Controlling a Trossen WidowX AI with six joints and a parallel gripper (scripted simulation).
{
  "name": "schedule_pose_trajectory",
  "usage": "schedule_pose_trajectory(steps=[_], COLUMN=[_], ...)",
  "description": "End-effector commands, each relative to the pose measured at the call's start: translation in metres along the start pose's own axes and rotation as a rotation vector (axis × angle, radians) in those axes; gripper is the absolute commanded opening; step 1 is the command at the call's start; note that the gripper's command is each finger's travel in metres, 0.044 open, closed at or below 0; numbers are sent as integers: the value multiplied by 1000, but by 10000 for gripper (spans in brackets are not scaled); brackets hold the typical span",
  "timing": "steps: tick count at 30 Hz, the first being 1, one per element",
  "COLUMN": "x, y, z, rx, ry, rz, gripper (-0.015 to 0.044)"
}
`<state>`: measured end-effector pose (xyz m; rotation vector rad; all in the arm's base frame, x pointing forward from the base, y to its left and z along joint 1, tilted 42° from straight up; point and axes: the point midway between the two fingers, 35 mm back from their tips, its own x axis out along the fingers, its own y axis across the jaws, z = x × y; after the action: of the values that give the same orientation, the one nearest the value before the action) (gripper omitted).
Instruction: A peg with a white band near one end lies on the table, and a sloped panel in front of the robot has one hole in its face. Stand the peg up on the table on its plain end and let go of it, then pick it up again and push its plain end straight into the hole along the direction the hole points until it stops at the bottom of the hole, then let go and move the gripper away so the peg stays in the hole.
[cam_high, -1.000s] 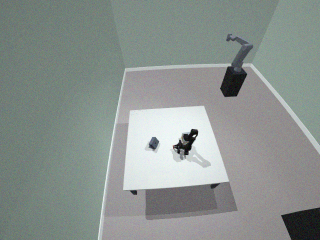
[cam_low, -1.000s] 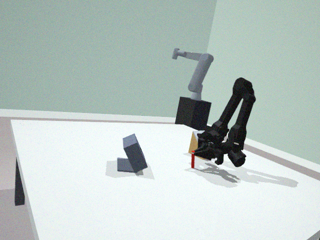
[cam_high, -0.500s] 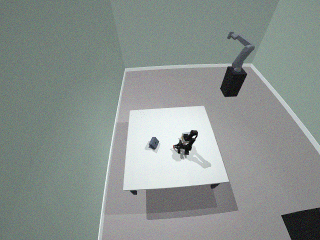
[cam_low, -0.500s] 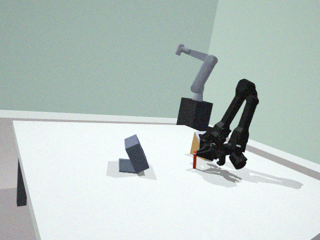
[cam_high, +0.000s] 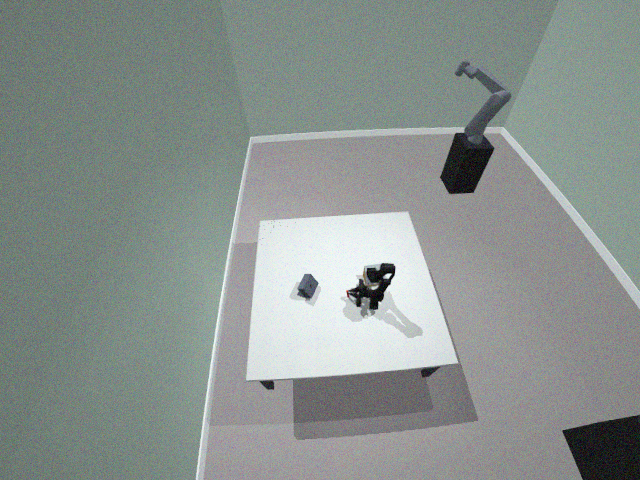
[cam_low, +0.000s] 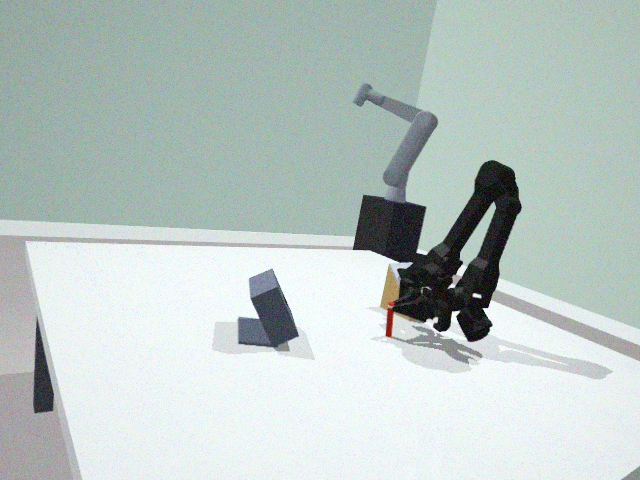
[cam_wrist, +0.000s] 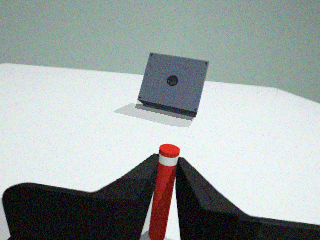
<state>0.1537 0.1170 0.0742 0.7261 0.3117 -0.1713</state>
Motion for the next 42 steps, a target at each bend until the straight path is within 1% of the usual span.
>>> schedule_pose_trajectory(steps=[1, 14, 15, 18, 42], x=[-1, -3, -2, -2, -2], y=[0, -4, -4, -4, -4], z=[-2, -3, -1, -1, -1], rx=[0, -5, -6, -6, -6], ry=[1, -20, -22, -24, -24], rz=[0, 6, 7, 7, 7], gripper=[50, 50, 56, 130, 130])
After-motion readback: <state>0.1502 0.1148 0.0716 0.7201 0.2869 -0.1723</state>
